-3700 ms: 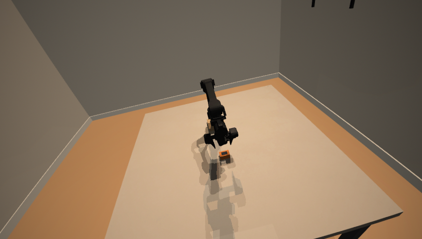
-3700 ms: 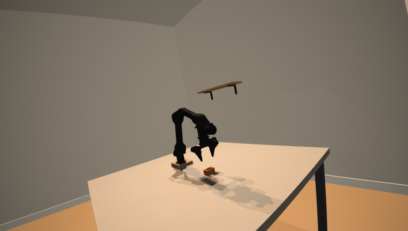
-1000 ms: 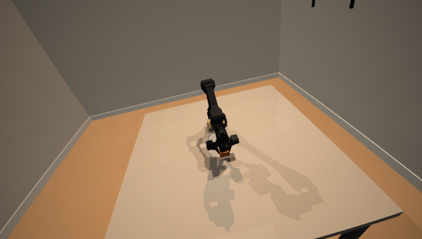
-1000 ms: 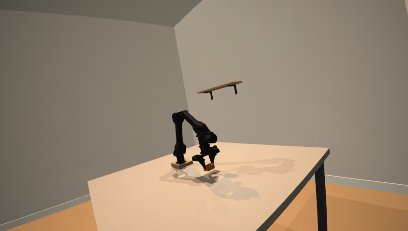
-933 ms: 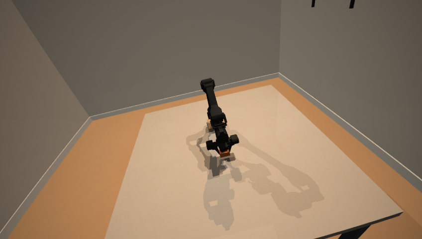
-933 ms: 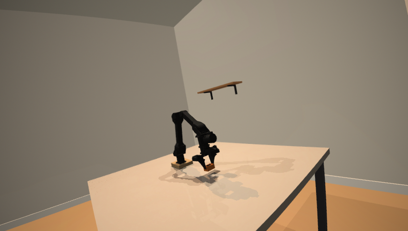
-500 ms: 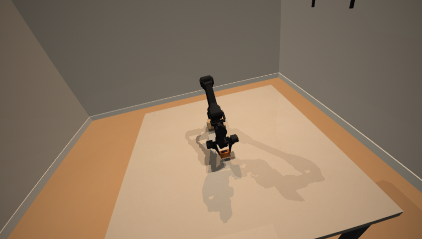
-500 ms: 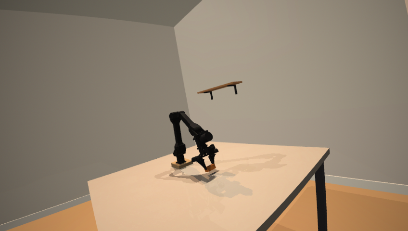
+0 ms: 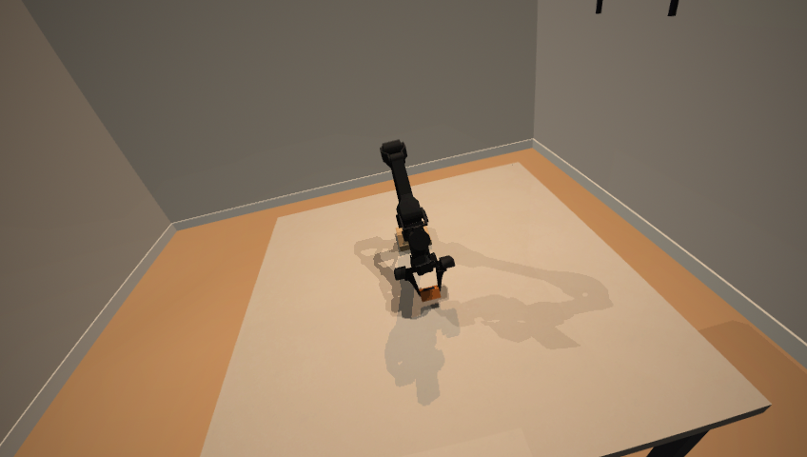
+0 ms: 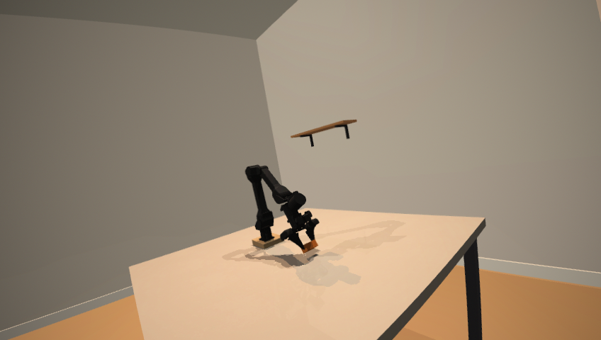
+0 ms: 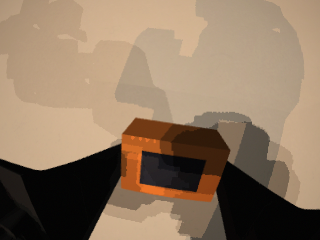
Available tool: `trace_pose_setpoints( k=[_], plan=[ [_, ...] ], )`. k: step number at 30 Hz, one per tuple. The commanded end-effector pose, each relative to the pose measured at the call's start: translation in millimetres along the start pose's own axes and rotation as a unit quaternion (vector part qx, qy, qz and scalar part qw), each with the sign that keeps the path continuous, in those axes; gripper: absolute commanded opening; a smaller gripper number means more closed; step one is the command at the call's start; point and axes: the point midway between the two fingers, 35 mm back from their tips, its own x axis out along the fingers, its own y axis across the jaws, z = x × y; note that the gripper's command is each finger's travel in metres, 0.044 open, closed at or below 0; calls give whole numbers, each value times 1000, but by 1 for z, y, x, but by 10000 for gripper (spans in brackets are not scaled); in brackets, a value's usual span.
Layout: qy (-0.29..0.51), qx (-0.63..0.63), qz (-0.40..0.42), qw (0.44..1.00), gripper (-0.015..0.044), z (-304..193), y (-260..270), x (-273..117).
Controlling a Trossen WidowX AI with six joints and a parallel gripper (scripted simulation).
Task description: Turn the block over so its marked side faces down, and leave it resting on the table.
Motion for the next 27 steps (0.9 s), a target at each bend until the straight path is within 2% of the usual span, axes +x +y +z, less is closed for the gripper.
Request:
trace_pose_setpoints(
  k=[1,16,27],
  plan=[
    [-15,3,-2,1000,0,-1,-1,-1],
    [-107,2,-3,994,0,0,0,32],
    [-181,1,-3,984,0,-6,0,41]
  ],
)
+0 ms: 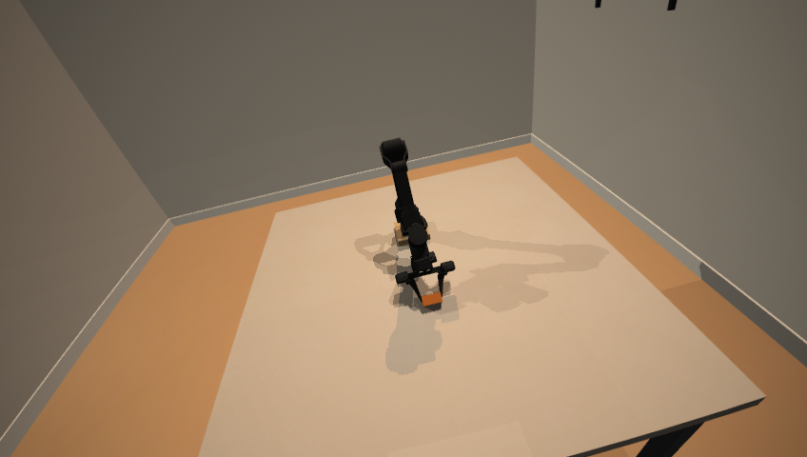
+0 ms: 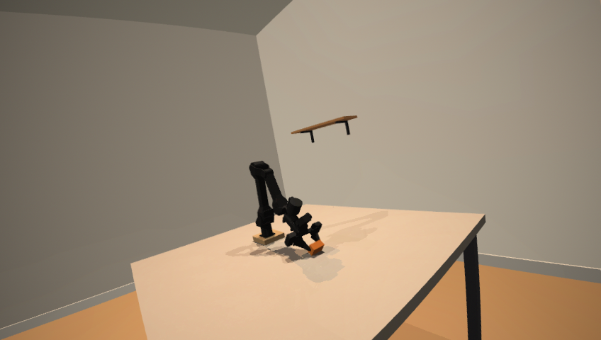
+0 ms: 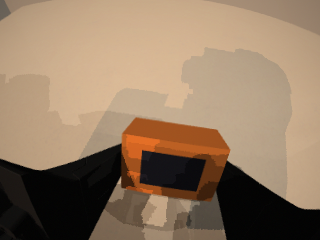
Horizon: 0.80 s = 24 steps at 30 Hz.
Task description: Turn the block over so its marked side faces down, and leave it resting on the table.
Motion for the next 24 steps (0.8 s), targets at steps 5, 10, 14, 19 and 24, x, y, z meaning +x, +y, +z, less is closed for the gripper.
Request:
trace_pose_setpoints(
  k=[5,10,14,19,24],
  plan=[
    [-39,-1,-3,999,0,-17,-1,-1],
    [-73,-2,-4,997,0,-19,-1,-6],
    [-100,-2,-4,995,0,-21,-2,-12],
    [-123,0,-3,992,0,-21,-2,-19],
    [-136,0,-3,991,0,-19,-2,-21]
  ],
)
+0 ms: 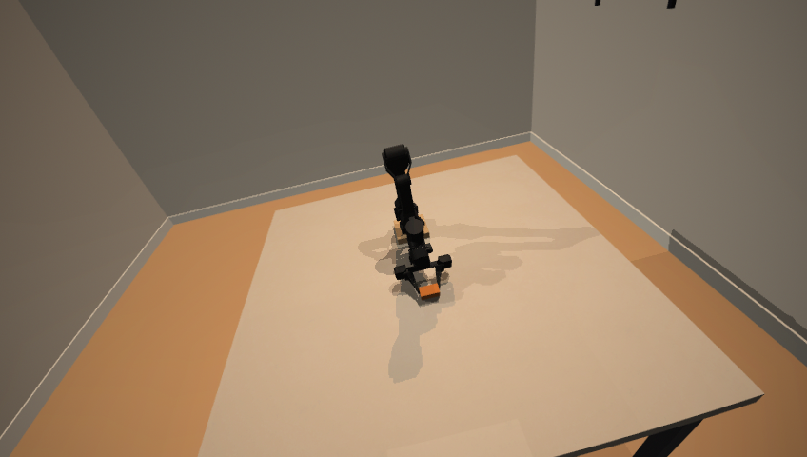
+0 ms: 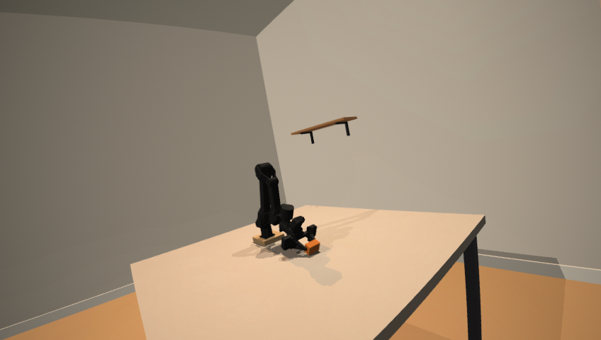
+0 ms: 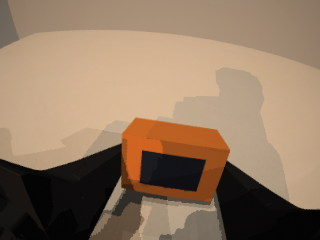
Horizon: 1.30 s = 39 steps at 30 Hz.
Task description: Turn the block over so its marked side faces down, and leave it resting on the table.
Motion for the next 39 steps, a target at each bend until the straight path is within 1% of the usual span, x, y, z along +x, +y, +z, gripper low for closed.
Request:
trace_pose_setpoints(
  k=[1,12,29,39],
  plan=[
    [-11,-1,-2,1000,0,1,-1,-3],
    [-11,-1,-2,1000,0,1,-1,-3],
    [-11,-1,-2,1000,440,1,-1,-3],
    [-11,-1,-2,1000,440,1,-1,-3]
  ],
)
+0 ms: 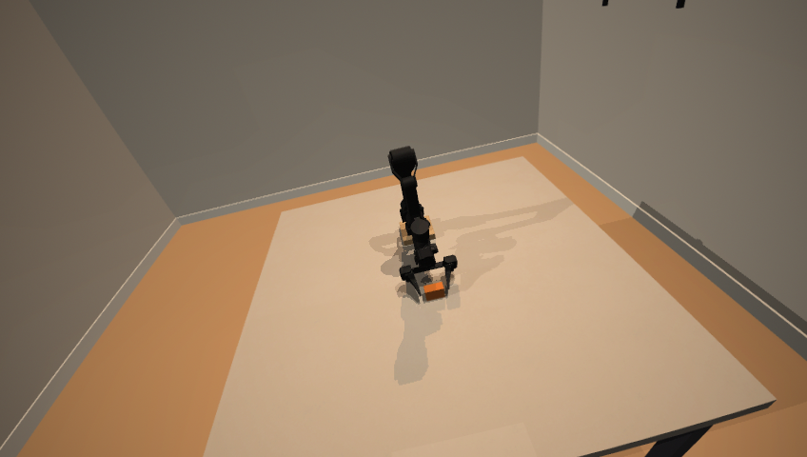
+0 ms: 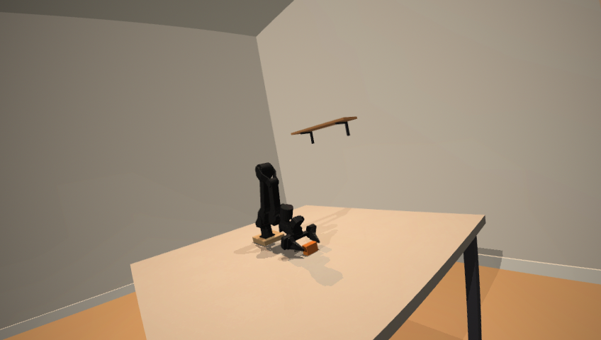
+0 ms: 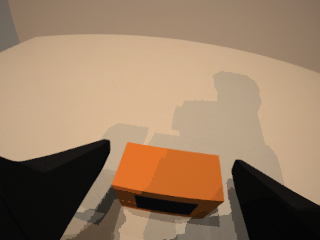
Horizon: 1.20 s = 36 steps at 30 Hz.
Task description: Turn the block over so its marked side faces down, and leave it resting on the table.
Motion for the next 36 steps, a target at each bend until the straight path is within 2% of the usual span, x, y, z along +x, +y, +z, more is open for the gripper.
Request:
trace_pose_setpoints(
  k=[1,24,31,36],
  plan=[
    [0,-2,-2,1000,440,0,-1,0],
    [3,-2,-2,1000,440,0,-1,1],
    [106,-3,-2,994,440,10,0,20],
    [188,-3,-2,982,440,30,1,9]
  ],
)
